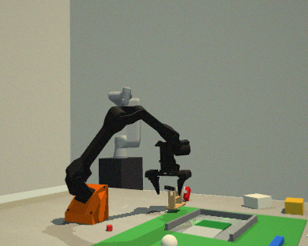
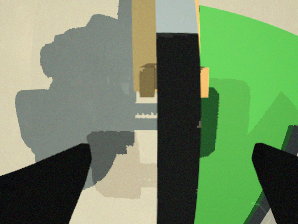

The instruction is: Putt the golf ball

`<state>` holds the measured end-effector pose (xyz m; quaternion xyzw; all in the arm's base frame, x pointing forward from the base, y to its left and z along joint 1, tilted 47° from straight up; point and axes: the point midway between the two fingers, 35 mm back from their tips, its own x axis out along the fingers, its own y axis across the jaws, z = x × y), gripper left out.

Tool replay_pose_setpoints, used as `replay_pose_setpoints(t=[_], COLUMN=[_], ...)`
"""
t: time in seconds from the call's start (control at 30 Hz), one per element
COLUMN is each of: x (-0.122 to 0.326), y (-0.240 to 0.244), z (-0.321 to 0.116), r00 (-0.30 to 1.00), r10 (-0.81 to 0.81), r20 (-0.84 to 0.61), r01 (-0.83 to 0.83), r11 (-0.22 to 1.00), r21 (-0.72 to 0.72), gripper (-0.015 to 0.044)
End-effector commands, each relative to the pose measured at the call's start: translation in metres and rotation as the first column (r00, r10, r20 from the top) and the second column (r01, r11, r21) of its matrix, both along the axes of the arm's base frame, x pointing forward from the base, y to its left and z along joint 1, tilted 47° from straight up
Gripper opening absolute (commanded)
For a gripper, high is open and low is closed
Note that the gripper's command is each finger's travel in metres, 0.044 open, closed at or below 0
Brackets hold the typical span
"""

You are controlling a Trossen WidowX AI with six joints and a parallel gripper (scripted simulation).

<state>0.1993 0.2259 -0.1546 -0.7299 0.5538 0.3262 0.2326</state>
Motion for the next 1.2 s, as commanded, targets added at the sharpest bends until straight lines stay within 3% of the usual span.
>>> replay_pose_setpoints(t=[0.0,0.07,0.57,0.8,1.17], x=[-0.001,-0.001,0.0,0.0,-0.006], y=[-0.005,-0.005,-0.002,-0.002,0.032], z=[-0.003,-0.003,-0.001,-0.001,0.027], r00=[1.0,1.0,1.0,1.0,1.0], r10=[0.005,0.005,-0.001,-0.001,-0.001], r20=[-0.007,-0.007,-0.001,-0.001,-0.003], r01=[-0.005,-0.005,0.001,0.001,0.001], r11=[1.0,1.0,1.0,1.0,1.0], r21=[-0.012,-0.012,-0.002,-0.002,0.0], gripper=[0.044,0.044,0.0046,0.0,0.0])
